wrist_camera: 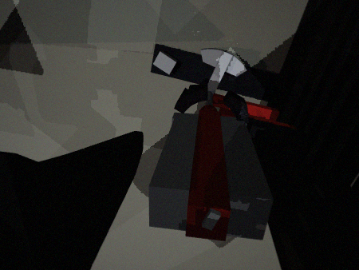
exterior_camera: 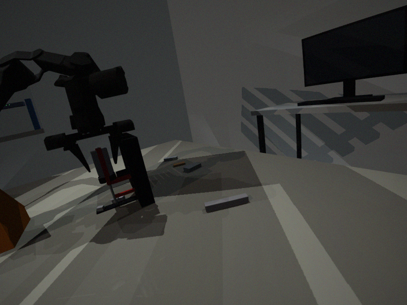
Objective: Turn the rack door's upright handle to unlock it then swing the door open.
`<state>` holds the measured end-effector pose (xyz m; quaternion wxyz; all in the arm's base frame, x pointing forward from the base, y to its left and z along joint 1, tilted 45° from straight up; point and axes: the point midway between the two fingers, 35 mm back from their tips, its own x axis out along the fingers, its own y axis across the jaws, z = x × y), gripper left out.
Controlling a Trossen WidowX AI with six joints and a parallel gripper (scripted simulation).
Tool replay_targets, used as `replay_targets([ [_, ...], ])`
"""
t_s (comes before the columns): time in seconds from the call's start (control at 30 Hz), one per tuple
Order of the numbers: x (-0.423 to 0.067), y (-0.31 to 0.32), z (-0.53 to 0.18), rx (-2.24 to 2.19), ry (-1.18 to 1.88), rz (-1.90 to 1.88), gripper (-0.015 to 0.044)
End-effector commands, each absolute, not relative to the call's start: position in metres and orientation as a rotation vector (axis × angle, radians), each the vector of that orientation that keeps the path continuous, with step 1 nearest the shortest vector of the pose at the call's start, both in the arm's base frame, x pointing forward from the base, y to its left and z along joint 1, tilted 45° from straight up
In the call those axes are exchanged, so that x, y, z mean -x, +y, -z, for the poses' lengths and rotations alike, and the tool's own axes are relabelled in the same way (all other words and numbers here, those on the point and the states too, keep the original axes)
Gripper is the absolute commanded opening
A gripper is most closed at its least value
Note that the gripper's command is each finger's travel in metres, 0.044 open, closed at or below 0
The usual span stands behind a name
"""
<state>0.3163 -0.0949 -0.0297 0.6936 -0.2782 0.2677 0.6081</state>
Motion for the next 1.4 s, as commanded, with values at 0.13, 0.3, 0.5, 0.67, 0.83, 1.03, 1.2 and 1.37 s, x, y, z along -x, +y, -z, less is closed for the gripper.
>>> replay_targets([
  [0.13,-0.3179,-0.0939,0.0295,0.642,0.576,-1.366,0.0263],
  [0.3,-0.3179,-0.0939,0.0295,0.642,0.576,-1.366,0.0230],
  [0.5,-0.3179,-0.0939,0.0295,0.642,0.576,-1.366,0.0190],
  [0.67,-0.3179,-0.0939,0.0295,0.642,0.576,-1.366,0.0156],
  [0.83,-0.3179,-0.0939,0.0295,0.642,0.576,-1.366,0.0123],
  [1.03,-0.3179,-0.0939,0.0295,0.642,0.576,-1.366,0.0083],
  [1.2,-0.3179,-0.0939,0.0295,0.642,0.576,-1.366,0.0050],
  [1.37,-0.3179,-0.0939,0.0295,0.642,0.576,-1.366,0.0017],
])
